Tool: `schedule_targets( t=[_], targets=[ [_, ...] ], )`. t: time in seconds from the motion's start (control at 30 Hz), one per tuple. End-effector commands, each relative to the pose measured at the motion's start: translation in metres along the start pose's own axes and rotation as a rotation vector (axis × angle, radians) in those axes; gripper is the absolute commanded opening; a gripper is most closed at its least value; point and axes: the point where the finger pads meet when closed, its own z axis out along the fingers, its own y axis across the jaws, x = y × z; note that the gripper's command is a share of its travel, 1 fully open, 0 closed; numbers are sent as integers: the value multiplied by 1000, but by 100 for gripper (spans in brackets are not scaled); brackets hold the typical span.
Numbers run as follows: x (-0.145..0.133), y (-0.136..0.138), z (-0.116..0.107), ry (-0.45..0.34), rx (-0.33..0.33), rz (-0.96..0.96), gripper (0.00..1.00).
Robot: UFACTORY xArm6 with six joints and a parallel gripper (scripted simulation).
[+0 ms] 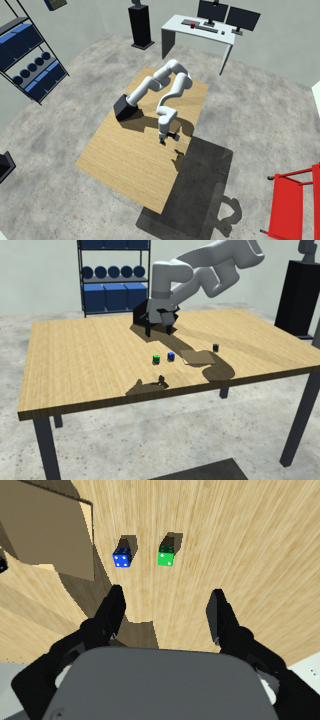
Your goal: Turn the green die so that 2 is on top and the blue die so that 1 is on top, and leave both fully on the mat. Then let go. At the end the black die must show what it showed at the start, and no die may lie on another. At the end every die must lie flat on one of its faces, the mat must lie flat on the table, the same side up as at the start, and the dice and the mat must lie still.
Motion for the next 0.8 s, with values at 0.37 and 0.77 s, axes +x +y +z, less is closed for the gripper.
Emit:
schedule_targets(
  t=[0.37,0.77],
  targets=[
    [0,1,2,2,-1,-251,100],
    [-2,0,6,2,0,-624,100]
  ],
)
